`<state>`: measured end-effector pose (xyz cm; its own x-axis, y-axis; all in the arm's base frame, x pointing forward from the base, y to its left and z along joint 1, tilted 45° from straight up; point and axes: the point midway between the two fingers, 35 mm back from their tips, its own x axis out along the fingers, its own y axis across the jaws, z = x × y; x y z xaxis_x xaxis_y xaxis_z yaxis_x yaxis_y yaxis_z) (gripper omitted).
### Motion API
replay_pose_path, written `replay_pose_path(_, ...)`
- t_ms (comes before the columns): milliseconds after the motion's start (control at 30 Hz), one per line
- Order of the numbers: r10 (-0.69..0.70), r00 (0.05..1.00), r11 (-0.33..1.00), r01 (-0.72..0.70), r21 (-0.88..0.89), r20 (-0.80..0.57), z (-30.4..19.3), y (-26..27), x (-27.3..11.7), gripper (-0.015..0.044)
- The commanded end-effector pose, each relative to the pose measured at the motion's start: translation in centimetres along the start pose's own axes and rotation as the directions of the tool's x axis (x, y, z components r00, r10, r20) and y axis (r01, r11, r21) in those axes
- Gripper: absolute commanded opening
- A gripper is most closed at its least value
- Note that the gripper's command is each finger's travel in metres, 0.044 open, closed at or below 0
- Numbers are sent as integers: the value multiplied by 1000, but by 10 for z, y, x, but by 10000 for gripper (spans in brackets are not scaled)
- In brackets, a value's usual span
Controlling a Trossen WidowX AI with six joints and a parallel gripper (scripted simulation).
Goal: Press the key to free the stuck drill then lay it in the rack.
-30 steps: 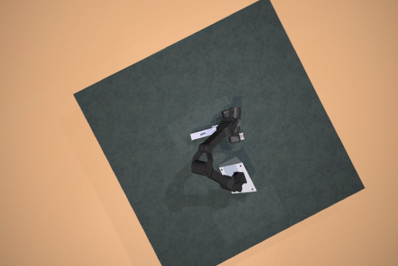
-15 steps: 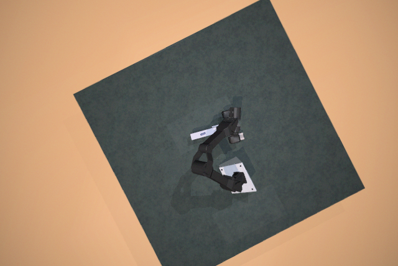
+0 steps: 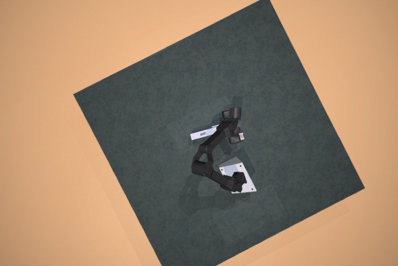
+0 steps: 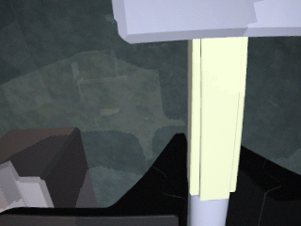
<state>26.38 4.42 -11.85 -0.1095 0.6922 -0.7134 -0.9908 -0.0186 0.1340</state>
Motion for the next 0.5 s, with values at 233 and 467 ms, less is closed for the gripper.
replay_pose_path(233, -2, 1000, 1000, 2, 0, 3, -4, 0, 0, 0)
replay_pose_path(467, -2, 1000, 1000, 2, -1, 2, -12, -1, -1, 0)
